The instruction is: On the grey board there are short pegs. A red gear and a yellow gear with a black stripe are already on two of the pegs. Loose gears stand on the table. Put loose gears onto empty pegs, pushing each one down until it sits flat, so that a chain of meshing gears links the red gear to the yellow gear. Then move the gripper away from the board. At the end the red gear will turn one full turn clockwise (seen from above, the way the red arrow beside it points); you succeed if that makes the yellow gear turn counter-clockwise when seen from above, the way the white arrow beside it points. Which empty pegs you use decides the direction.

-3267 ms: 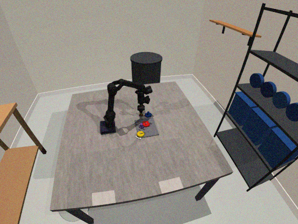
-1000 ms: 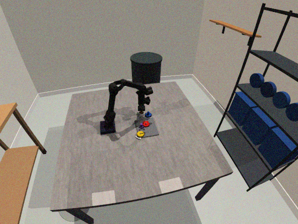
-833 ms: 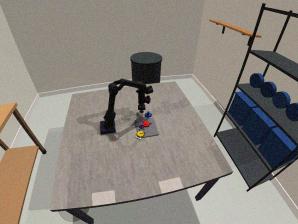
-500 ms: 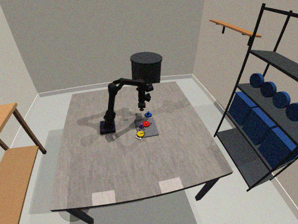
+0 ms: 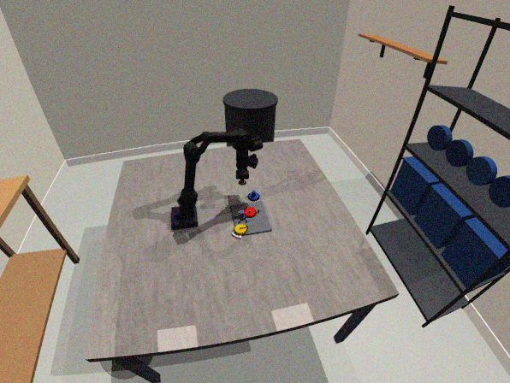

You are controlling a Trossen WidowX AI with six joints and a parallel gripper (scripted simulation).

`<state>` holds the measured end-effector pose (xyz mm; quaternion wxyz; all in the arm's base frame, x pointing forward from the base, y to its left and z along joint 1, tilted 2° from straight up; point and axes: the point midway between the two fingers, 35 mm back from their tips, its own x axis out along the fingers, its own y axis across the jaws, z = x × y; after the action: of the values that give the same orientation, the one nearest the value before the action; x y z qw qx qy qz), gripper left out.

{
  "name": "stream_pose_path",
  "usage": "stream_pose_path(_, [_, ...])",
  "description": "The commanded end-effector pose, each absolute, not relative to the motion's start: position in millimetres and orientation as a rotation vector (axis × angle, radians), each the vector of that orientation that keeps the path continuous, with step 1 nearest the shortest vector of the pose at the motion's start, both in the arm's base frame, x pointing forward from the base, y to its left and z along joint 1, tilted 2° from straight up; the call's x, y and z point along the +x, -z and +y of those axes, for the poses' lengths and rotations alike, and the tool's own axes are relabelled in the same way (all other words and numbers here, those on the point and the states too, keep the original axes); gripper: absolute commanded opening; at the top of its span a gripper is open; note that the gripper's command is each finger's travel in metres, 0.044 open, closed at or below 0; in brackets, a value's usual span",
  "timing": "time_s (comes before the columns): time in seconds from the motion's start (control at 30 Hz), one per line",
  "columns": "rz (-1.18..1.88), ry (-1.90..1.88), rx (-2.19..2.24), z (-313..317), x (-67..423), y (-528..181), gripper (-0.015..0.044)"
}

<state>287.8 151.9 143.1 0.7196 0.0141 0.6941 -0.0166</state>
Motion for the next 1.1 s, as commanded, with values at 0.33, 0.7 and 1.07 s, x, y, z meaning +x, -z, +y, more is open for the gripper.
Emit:
stream_pose_path(0.33, [1.520,0.030,0.036,148.8,283.1,-179.5,0.0000])
stream_pose_path(0.7, [1.520,0.031,0.037,139.7,283.3,-184.0,0.0000])
stream_pose_path(1.07, [1.520,0.033,0.035,114.3,289.3,-173.8,0.0000])
